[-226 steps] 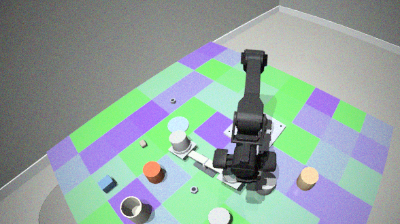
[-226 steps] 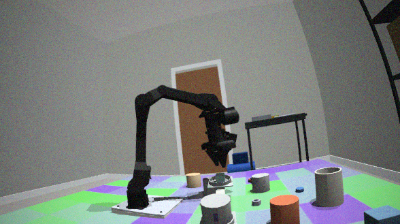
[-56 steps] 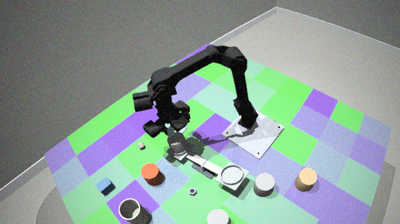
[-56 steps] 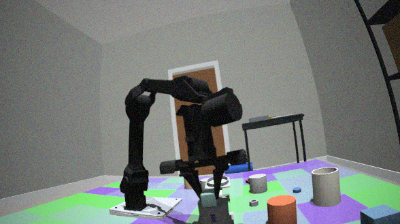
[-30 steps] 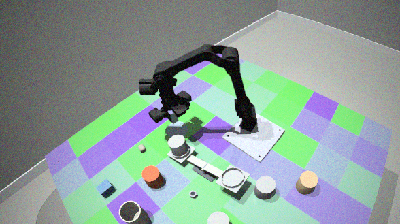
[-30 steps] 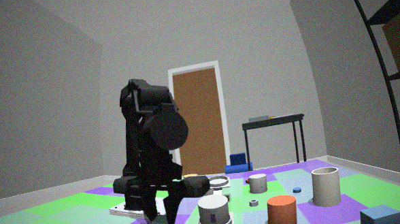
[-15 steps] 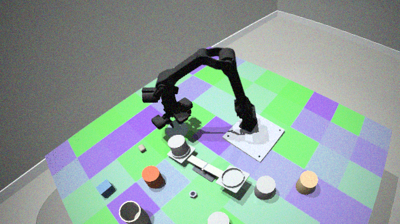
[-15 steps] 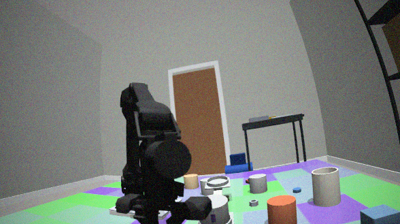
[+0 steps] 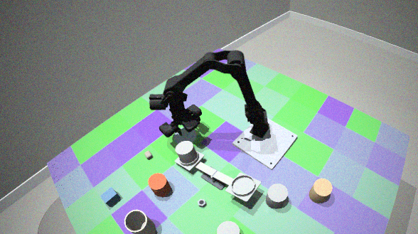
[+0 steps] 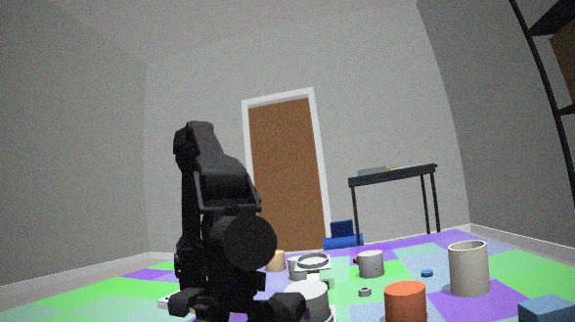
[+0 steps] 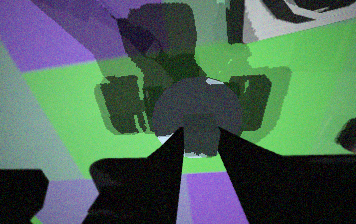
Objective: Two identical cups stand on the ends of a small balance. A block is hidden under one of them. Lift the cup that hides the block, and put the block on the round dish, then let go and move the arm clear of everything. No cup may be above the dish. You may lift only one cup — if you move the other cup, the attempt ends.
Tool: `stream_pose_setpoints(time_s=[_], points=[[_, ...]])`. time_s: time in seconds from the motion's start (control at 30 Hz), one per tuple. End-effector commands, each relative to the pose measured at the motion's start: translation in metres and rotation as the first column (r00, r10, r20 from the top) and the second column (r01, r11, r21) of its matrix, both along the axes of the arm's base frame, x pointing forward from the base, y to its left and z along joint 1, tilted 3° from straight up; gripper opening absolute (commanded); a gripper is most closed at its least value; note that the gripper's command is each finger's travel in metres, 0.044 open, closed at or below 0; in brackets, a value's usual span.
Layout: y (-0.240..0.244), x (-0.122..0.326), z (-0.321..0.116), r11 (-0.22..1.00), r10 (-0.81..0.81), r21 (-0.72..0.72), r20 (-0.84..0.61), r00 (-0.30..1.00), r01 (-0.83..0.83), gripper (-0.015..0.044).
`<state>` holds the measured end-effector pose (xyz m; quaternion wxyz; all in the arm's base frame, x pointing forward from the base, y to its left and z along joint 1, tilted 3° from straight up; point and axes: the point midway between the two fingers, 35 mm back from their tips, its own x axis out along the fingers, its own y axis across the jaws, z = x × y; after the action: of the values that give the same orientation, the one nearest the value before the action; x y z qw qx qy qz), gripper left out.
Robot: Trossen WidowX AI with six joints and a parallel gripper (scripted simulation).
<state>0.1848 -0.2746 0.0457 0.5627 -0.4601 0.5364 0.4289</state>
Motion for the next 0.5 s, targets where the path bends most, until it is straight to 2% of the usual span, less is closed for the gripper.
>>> stream_pose_setpoints(time_s=[0.0, 0.37, 0.4, 0.47], points=[[0.000, 0.000, 0.001, 1.000, 0.000, -0.001, 0.001, 1.000, 0.000, 0.0131], [0.000, 0.000, 0.003, 1.000, 0.000, -0.001, 0.001, 1.000, 0.000, 0.0420], [-0.001, 0.000, 0.010, 1.000, 0.000, 0.000, 0.001, 1.000, 0.000, 0.0440], [0.000, -0.001, 0.036, 1.000, -0.001, 0.004, 0.001, 1.000, 0.001, 0.0440]])
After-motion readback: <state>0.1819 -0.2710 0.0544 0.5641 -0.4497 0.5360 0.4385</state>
